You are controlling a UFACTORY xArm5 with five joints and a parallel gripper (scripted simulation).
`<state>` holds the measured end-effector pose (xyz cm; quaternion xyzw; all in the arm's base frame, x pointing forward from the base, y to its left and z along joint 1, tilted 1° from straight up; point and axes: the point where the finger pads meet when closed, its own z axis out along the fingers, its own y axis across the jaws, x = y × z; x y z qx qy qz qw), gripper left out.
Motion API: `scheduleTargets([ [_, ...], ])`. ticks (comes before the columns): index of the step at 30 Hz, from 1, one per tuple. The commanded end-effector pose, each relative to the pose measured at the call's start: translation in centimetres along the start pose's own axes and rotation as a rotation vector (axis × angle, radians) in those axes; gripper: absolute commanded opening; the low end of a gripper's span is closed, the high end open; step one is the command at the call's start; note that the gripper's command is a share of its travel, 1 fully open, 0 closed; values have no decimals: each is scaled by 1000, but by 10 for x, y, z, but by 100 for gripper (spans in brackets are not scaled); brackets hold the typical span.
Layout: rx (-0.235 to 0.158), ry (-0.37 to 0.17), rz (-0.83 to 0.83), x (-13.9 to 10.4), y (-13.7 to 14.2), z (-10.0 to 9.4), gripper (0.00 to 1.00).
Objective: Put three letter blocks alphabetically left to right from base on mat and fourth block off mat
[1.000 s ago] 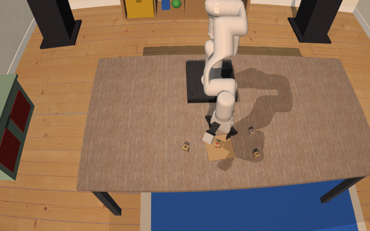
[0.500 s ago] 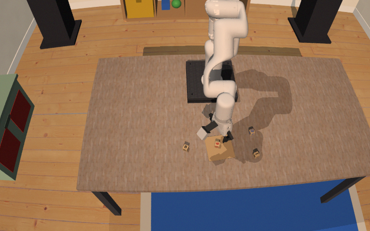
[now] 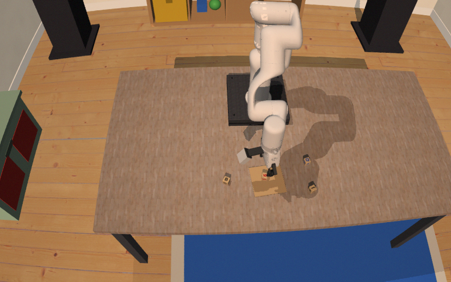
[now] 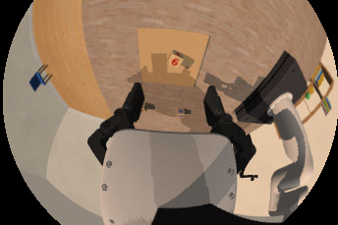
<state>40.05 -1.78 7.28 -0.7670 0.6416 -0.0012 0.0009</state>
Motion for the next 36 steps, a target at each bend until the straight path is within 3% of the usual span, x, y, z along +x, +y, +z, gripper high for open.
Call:
scheduleTargets([
  [1,4,1,139,0,-1,3,100],
  [14,5,0,449,1,-1,13,100],
  [19,5,0,486,1,-1,14,100],
  [20,5,0,486,1,-1,14,63],
  [36,5,0,486,1,-1,14,63],
])
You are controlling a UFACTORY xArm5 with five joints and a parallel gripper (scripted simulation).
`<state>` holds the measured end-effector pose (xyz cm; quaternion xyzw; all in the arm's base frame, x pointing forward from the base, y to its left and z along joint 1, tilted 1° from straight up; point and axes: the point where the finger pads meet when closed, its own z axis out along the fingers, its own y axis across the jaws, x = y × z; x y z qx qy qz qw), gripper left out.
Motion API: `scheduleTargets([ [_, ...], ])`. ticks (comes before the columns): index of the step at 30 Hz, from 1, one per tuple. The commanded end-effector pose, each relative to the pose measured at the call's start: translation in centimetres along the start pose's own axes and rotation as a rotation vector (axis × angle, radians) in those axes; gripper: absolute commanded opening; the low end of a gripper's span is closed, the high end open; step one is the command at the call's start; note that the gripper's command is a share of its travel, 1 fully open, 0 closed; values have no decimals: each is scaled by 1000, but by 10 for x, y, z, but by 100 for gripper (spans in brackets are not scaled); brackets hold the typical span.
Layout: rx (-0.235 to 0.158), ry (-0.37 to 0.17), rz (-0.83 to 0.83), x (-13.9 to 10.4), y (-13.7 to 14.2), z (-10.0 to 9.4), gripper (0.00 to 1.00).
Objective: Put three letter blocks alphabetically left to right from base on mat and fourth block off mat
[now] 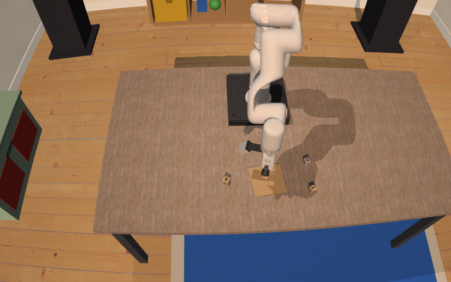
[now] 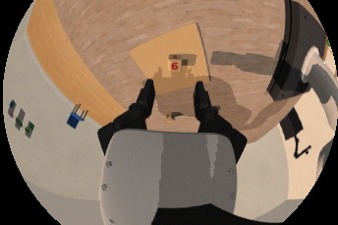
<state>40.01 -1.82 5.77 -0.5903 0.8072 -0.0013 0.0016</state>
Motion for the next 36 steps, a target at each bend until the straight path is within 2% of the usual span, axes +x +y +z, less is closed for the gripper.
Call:
scheduleTargets([
  [1,3,-1,0,0,-1,-1,63],
  [25,3,-1,0,0,-1,-1,63],
  [36,2,-1,0,0,-1,7,63],
])
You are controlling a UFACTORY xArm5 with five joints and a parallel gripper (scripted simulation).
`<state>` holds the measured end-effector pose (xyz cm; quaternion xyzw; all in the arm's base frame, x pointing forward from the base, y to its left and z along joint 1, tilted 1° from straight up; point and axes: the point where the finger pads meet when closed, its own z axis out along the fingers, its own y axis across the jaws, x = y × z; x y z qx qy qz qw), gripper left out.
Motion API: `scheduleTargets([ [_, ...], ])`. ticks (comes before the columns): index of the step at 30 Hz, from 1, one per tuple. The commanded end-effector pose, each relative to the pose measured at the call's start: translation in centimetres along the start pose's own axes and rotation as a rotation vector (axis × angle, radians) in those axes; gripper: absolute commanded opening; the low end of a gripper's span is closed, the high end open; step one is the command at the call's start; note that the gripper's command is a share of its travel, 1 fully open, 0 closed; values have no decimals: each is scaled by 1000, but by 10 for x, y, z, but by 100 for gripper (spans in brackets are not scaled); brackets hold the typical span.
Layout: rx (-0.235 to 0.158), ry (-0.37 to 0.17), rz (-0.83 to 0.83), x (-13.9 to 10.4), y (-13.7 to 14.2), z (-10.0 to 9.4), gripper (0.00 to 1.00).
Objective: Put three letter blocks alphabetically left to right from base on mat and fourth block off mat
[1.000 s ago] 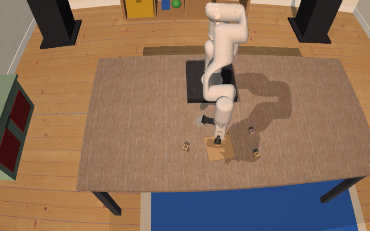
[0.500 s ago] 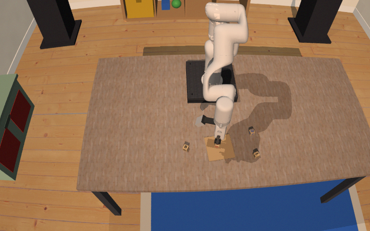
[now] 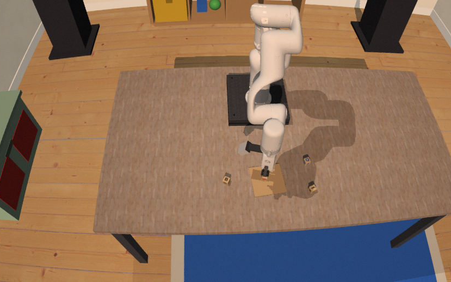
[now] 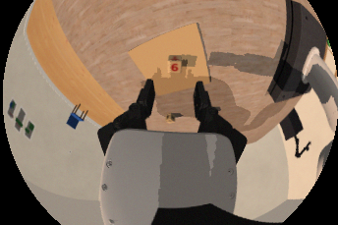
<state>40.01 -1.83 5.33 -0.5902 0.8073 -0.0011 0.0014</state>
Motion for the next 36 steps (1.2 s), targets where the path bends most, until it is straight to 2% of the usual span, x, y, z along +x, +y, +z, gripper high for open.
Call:
scheduleTargets([
  [1,3,-1,0,0,-1,3,63],
  [36,3,-1,0,-1,-1,44,63],
])
